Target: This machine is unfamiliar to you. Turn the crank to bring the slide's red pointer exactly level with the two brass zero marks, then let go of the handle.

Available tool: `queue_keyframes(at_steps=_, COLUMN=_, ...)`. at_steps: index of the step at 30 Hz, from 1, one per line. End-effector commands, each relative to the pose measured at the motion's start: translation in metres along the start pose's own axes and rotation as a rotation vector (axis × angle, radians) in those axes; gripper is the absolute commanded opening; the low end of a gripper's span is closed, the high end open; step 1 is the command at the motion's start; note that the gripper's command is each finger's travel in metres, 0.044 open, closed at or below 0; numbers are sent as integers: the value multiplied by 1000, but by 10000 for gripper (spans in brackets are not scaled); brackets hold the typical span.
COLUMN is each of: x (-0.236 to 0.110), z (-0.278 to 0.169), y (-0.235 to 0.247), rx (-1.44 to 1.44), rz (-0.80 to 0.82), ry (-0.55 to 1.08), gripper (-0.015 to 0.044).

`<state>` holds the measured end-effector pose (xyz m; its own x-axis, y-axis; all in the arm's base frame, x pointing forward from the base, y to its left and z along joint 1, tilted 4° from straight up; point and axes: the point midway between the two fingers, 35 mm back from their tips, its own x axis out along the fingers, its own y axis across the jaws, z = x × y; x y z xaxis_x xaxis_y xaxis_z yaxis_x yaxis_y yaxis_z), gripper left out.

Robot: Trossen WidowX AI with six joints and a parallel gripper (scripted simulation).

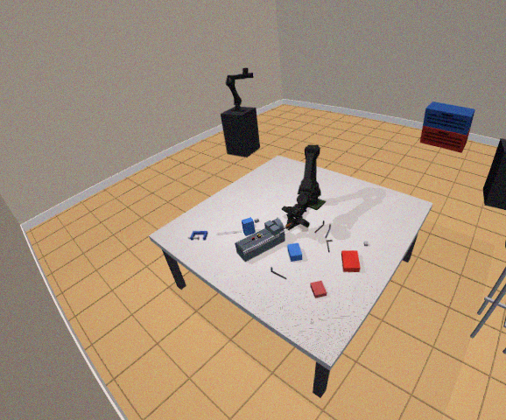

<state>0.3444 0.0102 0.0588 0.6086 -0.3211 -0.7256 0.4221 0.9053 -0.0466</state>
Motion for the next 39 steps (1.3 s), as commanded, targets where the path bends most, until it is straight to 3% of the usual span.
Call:
queue_keyframes(at_steps=1, x=-1, z=1, y=0, rx=4, rz=4, ry=-3, gripper=0)
queue_keyframes(at_steps=25, x=0, z=0, y=0, rx=0, rz=0, ry=0, gripper=0)
queue_keyframes(at_steps=39, x=0, z=0, y=0, rx=0, rz=0, ry=0, gripper=368)
